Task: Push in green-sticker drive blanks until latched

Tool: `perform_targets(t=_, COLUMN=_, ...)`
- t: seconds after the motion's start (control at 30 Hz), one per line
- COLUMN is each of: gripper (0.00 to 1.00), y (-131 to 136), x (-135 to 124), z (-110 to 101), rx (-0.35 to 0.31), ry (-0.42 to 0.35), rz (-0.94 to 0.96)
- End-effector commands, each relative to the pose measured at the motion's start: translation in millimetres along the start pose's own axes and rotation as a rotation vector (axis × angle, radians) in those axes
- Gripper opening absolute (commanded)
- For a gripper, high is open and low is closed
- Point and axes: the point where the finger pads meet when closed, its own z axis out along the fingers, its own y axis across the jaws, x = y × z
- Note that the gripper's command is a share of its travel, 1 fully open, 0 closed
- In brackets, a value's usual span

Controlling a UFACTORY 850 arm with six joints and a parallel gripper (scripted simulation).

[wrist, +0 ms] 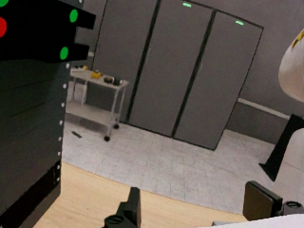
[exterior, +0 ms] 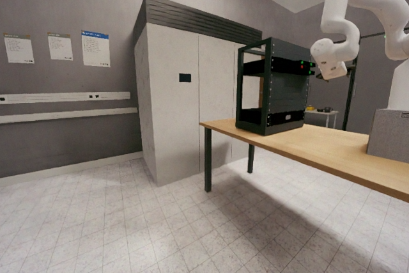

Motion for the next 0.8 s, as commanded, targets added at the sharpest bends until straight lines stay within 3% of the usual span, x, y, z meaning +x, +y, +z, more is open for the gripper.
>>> perform_targets(t=0.0, gripper=1.0, y=-0.2, x=0.3, z=-0.5, rx=0.0, ry=-0.001, rz=0.001)
perform_targets(t=0.53, gripper=1.0, y=-1.9, x=6.1, z=4.3, rx=0.027, ry=0.024, rz=-0.033)
perform_targets(t=0.77, gripper=1.0, y=-5.0, x=16.4, z=12.2, rx=0.073, ry=0.07, rz=-0.094)
